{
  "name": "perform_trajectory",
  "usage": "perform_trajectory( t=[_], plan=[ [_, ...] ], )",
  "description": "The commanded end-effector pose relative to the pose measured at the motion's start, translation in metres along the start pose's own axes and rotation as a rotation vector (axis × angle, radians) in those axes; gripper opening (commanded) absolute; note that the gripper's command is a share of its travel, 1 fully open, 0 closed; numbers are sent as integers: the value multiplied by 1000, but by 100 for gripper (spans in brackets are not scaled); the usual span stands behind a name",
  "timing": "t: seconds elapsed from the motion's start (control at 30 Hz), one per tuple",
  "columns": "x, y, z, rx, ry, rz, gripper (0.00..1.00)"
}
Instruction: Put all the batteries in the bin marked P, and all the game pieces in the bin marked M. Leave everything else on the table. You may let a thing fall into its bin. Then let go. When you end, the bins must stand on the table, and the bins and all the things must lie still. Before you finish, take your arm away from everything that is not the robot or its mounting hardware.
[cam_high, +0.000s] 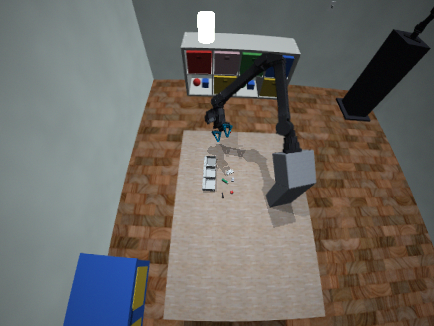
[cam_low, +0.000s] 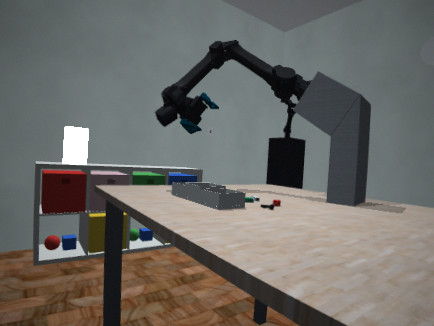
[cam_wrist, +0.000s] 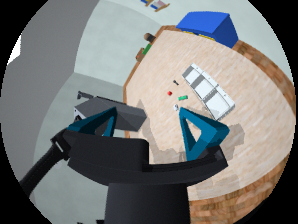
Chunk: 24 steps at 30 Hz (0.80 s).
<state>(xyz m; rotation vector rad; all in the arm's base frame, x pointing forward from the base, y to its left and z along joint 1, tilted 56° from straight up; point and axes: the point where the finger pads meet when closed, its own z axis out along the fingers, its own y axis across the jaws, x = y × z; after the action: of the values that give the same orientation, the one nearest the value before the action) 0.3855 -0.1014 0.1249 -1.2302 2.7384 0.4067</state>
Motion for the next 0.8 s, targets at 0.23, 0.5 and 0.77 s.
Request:
perform_trajectory(
  t=[0.23, 0.5, 0.77],
  plan=[
    [-2, 1, -2, 4, -1, -5, 100],
    [-2, 1, -2, 4, -1, -5, 100],
    [0, 0, 0, 0, 0, 0, 8]
  ],
)
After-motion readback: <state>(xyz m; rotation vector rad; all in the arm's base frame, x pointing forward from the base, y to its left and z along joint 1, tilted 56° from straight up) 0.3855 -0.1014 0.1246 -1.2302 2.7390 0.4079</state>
